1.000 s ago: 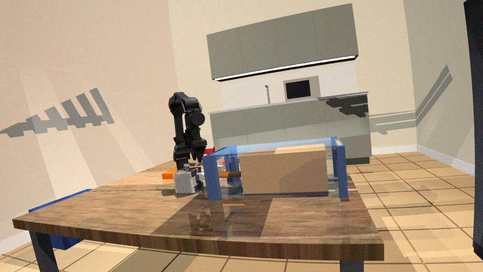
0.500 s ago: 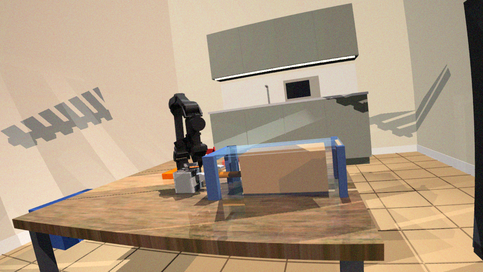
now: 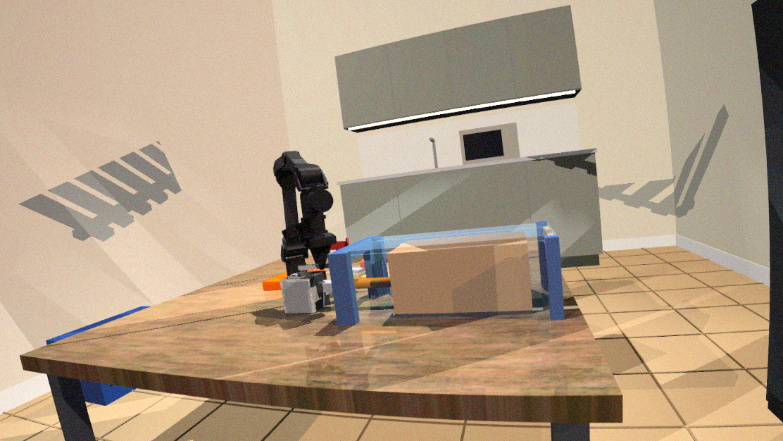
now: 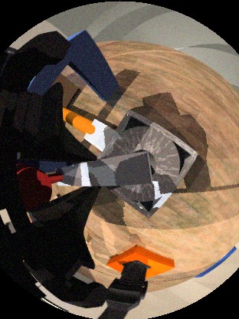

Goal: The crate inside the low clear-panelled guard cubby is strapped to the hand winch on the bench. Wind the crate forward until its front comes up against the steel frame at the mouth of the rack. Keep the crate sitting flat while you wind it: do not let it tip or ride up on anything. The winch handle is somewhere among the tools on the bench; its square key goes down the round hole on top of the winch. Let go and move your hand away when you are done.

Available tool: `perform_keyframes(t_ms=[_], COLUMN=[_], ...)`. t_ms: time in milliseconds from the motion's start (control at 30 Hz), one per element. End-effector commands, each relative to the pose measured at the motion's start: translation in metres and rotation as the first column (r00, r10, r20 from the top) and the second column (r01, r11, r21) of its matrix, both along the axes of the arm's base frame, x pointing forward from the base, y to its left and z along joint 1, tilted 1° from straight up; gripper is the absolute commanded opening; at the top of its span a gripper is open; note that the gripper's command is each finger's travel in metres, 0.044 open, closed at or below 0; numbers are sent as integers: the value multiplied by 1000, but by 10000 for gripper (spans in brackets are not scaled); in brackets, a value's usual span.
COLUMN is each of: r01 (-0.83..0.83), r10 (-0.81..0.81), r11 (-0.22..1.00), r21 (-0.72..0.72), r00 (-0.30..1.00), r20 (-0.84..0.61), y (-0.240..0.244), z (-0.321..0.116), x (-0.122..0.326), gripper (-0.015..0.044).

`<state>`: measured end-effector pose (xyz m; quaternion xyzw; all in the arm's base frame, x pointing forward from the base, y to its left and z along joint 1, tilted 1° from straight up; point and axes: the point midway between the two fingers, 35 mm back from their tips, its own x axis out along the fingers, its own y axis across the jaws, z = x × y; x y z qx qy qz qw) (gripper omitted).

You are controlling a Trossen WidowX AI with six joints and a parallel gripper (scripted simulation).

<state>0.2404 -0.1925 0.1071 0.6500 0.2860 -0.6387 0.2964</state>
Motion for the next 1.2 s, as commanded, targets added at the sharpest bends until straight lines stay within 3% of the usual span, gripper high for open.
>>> perform_keyframes(t_ms=[0,267,1167], r01=[-1,-1,-15], r10=[1,1,11], r11=[1000,1000,997], r21=[0,0,79], r00=[1000,1000,998], r20=[0,0,59], y=[0,0,-5], z=[0,0,5], x=[0,0,-4], gripper=[72,0,0])
